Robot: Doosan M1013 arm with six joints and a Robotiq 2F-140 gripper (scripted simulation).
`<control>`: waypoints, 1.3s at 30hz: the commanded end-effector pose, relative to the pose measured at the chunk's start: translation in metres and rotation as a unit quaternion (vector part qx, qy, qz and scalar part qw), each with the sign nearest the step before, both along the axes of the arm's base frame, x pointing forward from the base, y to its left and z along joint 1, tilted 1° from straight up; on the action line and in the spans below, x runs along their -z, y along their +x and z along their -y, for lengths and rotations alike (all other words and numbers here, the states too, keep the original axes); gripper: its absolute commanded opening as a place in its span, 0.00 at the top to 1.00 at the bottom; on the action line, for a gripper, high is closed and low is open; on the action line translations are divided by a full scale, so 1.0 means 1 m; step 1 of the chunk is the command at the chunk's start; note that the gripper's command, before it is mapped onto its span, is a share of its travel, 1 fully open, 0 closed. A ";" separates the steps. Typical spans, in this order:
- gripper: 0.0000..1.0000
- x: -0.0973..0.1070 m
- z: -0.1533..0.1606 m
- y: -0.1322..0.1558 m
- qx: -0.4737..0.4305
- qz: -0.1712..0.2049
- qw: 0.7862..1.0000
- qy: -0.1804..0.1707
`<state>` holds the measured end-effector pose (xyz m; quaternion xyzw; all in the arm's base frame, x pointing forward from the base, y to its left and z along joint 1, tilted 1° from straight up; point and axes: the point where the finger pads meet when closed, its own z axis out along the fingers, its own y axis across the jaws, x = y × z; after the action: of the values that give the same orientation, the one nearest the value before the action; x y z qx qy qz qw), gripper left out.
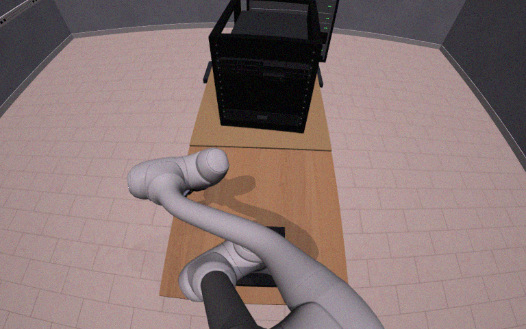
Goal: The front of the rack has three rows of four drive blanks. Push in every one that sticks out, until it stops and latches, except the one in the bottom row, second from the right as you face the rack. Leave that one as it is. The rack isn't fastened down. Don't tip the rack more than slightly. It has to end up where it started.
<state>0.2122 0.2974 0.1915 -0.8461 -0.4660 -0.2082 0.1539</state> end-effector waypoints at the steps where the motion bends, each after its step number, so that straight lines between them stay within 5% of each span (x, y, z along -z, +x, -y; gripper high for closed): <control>1: 0.00 -0.001 0.005 0.014 0.030 0.004 1.000 0.003; 24: 0.00 -0.013 0.060 0.123 0.267 0.036 0.962 0.051; 39: 0.00 -0.046 0.140 0.219 0.480 0.078 0.861 0.149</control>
<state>0.4074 0.1773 0.2287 -0.9217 -0.0384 -0.3644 0.1274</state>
